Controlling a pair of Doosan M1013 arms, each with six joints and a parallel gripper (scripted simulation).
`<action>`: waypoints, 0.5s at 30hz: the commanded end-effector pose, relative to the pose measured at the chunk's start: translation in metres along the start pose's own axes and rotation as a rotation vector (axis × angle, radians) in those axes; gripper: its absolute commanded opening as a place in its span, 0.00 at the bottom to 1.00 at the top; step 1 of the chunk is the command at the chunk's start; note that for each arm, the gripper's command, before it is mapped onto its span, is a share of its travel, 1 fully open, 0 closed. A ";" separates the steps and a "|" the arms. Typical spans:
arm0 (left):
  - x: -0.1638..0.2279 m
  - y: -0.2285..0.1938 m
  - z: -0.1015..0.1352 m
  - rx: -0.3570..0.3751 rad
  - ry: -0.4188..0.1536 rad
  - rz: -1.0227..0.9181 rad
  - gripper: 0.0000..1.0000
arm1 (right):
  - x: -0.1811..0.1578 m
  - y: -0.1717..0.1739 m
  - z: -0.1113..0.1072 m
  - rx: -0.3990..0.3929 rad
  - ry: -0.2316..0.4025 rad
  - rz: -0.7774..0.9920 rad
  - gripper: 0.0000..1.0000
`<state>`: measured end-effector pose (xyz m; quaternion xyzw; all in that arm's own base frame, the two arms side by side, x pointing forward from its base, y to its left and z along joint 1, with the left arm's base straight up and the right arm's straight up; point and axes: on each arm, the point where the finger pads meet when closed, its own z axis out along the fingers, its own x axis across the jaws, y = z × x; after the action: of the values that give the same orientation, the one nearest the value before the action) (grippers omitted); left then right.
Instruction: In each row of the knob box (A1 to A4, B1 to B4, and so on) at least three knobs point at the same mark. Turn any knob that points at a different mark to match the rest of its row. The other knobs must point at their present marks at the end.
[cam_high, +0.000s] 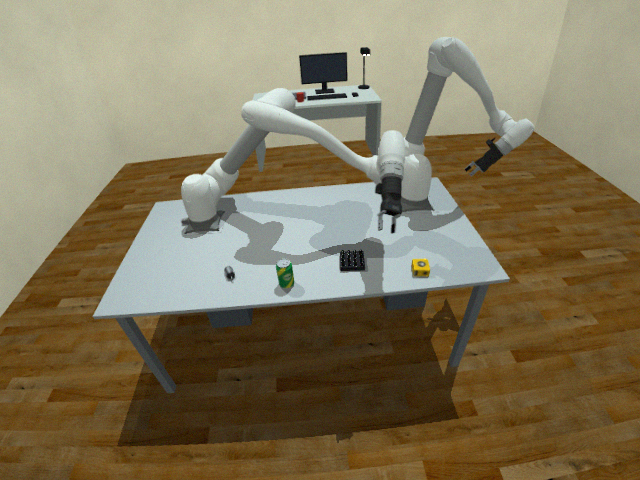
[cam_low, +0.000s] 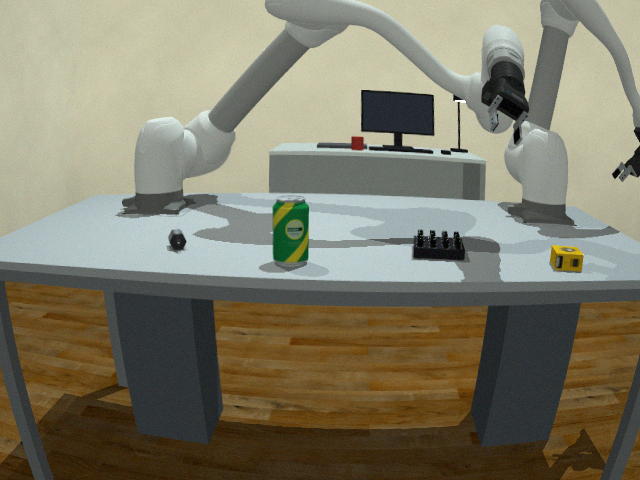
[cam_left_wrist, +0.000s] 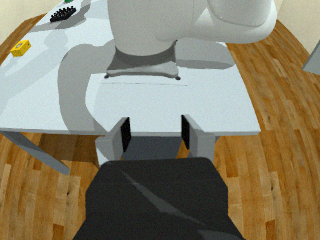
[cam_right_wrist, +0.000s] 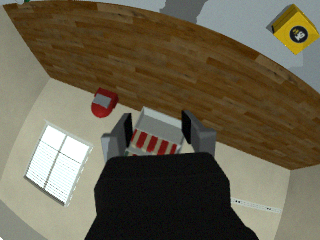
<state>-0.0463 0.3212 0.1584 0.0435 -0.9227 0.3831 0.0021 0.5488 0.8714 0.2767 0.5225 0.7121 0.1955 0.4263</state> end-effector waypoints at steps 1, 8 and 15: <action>0.000 0.000 0.000 -0.001 0.000 0.000 1.00 | -0.002 -0.026 0.013 0.076 0.034 0.134 1.00; 0.000 0.000 0.000 -0.001 0.000 0.000 1.00 | -0.003 -0.068 0.027 0.211 0.048 0.344 1.00; 0.000 0.000 0.000 -0.001 0.000 0.000 1.00 | -0.006 -0.113 0.037 0.371 0.031 0.595 1.00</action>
<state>-0.0463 0.3212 0.1584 0.0435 -0.9227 0.3831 0.0021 0.5208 0.8250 0.1889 0.7370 0.5910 0.1885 0.2684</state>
